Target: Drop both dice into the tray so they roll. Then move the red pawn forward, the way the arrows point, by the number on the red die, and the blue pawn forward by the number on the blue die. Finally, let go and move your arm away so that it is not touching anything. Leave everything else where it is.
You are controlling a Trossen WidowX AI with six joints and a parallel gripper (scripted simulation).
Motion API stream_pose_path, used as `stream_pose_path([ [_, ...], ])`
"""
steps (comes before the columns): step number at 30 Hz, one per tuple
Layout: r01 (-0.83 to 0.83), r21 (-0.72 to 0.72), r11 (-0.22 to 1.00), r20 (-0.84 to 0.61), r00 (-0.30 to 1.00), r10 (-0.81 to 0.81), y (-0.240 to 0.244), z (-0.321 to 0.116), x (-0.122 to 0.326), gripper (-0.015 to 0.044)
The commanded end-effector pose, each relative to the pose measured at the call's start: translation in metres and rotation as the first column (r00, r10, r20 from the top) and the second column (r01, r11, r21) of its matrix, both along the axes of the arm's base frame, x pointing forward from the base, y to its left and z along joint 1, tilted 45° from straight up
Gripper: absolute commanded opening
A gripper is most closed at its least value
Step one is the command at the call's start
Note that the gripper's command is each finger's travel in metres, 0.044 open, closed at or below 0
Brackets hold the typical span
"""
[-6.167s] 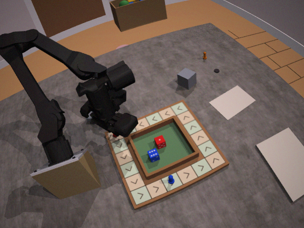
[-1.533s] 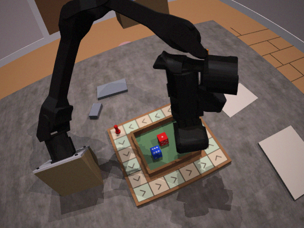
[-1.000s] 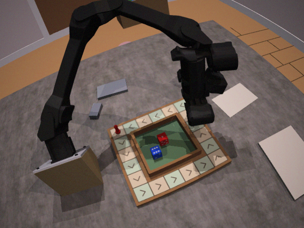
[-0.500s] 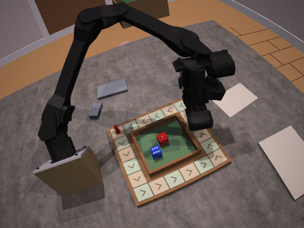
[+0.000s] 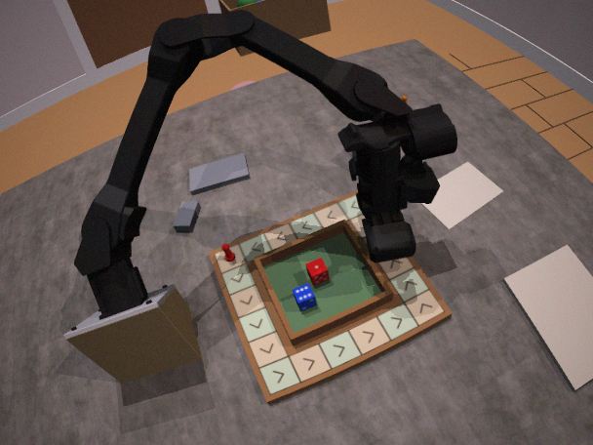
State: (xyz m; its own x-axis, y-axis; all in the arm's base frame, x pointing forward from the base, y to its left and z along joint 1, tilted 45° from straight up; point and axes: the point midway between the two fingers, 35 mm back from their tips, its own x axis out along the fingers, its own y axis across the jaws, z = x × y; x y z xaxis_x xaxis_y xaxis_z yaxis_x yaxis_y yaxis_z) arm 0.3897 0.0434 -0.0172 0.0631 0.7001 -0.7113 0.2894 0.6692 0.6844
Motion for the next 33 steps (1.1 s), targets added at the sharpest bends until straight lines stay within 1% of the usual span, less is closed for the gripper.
stream_pose_path([
  [1, 0.001, 0.0, 1.0, 0.001, 1.0, -0.001, -0.001, 0.001, 0.0, 0.0079],
  [8, 0.002, 0.0, 1.0, 0.001, 1.0, -0.002, -0.003, 0.002, 0.0, 0.0262],
  [12, 0.007, 0.003, 1.0, -0.002, 1.0, -0.007, -0.034, 0.033, -0.003, 0.0368],
  [15, 0.007, 0.003, 1.0, -0.002, 1.0, -0.007, -0.036, 0.035, -0.003, 0.044],
  [18, 0.006, 0.001, 1.0, 0.0, 1.0, -0.006, -0.038, 0.036, -0.005, 0.044],
  [20, -0.009, -0.012, 1.0, 0.017, 1.0, 0.009, -0.054, 0.039, -0.024, 0.044],
  [25, -0.077, -0.044, 0.996, 0.075, 0.994, 0.08, -0.097, 0.051, -0.104, 0.044],
  [30, -0.156, -0.04, 0.987, 0.14, 0.977, 0.16, -0.107, 0.061, -0.187, 0.044],
  [31, -0.101, -0.048, 0.994, 0.107, 0.989, 0.106, -0.108, 0.056, -0.141, 0.044],
  [33, -0.101, -0.048, 0.994, 0.107, 0.989, 0.106, -0.108, 0.056, -0.141, 0.044],
])
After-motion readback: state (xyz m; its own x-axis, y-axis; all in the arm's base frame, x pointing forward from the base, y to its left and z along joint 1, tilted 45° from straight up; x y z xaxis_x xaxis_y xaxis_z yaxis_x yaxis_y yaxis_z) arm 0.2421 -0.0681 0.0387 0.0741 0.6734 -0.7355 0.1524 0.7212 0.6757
